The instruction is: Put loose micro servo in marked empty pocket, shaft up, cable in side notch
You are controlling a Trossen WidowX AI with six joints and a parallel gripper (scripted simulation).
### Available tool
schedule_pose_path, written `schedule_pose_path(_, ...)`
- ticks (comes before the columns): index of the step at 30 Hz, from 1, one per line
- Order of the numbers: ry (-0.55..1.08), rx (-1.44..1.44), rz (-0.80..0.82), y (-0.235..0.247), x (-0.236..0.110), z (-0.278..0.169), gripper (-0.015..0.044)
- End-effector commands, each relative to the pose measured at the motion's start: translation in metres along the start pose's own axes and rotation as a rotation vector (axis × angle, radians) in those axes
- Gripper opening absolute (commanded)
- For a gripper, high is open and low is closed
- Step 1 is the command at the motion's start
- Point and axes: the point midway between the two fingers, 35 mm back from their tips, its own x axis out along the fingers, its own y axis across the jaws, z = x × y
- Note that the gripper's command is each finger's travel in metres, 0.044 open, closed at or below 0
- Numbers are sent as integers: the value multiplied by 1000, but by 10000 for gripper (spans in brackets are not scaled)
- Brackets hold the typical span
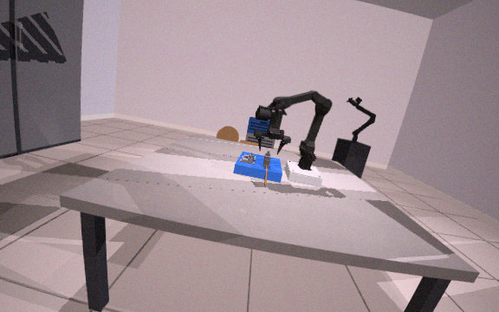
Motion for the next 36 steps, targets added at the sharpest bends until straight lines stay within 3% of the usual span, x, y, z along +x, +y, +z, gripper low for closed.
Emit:
schedule_pose_path(1,8,-4,10,2,11,-2,440)
schedule_pose_path(19,8,-4,10,2,31,-2,440)
schedule_pose_path(31,8,-4,10,2,31,-2,125)
schedule_pose_path(36,8,-4,10,2,31,-2,92)
